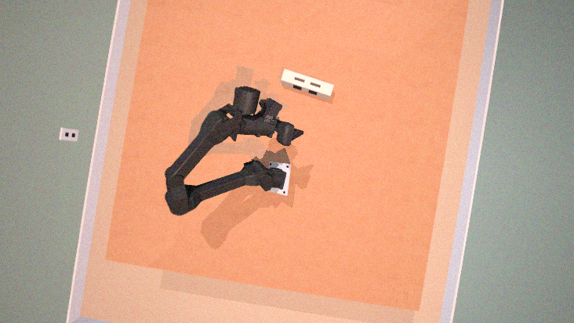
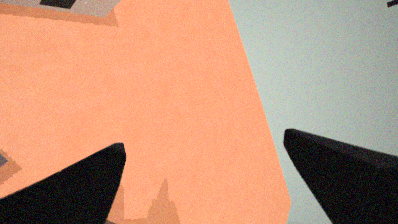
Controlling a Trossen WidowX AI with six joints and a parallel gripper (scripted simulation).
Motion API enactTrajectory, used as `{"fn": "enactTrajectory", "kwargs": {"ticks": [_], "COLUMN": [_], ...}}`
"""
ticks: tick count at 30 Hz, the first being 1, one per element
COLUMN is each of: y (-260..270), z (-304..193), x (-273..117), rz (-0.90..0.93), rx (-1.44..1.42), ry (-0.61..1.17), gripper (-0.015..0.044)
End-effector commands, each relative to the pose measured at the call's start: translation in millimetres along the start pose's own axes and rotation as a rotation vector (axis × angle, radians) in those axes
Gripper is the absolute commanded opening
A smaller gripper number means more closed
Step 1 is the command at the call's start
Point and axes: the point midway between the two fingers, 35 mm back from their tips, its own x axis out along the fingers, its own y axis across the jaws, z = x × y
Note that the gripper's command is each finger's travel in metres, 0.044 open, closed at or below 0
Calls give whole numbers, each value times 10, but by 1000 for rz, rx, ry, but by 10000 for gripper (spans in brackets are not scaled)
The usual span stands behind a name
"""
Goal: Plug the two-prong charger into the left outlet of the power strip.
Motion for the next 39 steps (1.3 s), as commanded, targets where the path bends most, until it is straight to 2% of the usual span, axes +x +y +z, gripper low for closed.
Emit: {"fn": "enactTrajectory", "kwargs": {"ticks": [1,20,39], "y": [58,363,661], "z": [16,25,13], "x": [15,130,195], "rz": [38,244,463], "rx": [-91,-572,-1023], "ry": [10,27,-50], "gripper": [440,440,440]}}
